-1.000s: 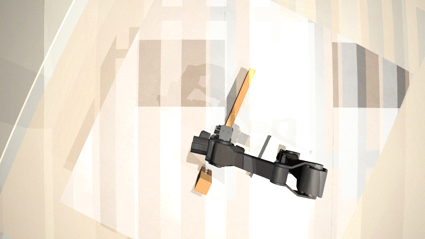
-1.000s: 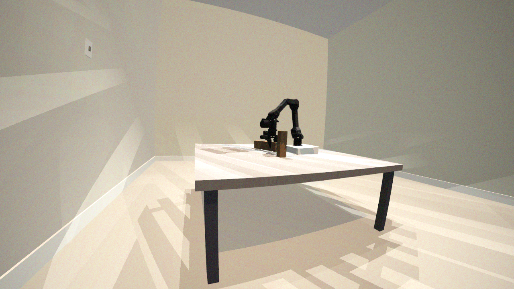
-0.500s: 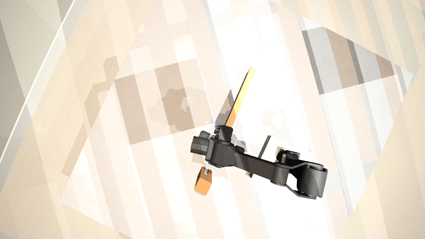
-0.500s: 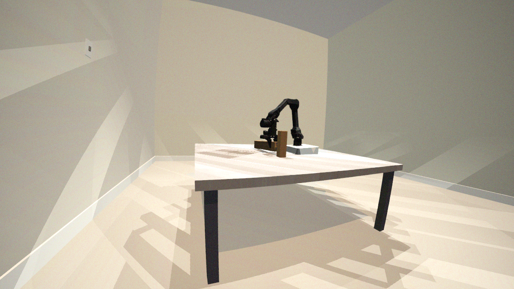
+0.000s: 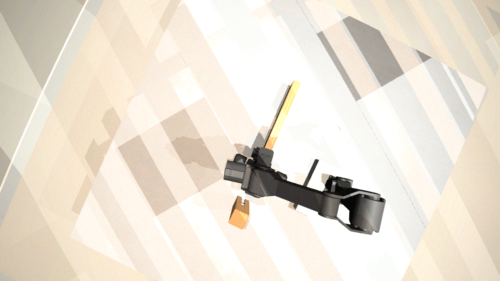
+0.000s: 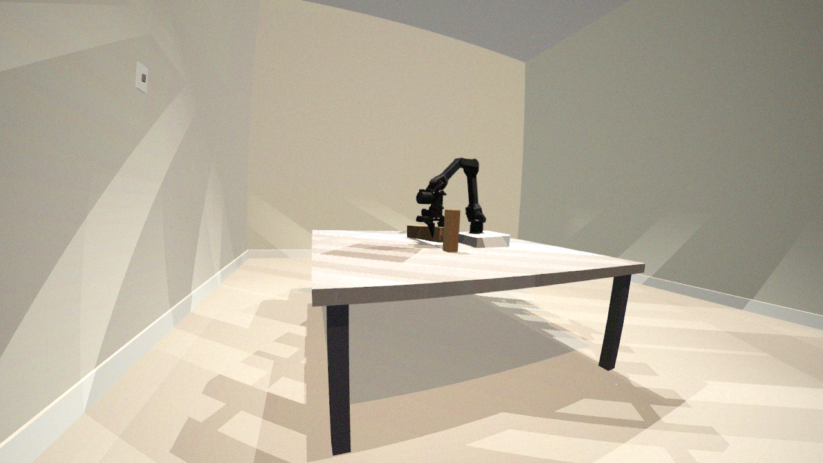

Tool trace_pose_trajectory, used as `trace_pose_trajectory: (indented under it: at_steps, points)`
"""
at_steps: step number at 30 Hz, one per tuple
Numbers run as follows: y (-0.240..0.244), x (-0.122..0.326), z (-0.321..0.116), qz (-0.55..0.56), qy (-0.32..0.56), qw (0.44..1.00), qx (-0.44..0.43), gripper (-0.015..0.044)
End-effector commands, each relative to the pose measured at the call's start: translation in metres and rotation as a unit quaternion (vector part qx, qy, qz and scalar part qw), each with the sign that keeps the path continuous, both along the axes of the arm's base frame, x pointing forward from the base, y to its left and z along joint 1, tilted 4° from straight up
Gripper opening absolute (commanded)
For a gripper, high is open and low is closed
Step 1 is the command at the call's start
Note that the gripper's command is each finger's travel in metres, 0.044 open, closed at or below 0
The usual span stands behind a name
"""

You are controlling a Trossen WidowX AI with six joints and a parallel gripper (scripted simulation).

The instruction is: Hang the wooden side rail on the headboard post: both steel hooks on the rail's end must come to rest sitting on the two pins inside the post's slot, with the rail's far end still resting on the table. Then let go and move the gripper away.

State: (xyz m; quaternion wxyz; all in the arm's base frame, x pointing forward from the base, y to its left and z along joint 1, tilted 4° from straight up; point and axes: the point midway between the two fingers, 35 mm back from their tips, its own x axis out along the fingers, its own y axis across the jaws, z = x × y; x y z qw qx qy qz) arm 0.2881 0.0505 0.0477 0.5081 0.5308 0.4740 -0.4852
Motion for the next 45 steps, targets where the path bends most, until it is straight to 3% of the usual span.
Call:
trace_pose_trajectory:
  at_steps: [1, 45]
  points:
    - [0.0005, 0.0038, 0.0022, -0.001, -0.006, 1.000, -0.001, 0.0000]
    - [0.0056, 0.0027, -0.0007, -0.001, -0.006, 1.000, -0.001, 0.0000]
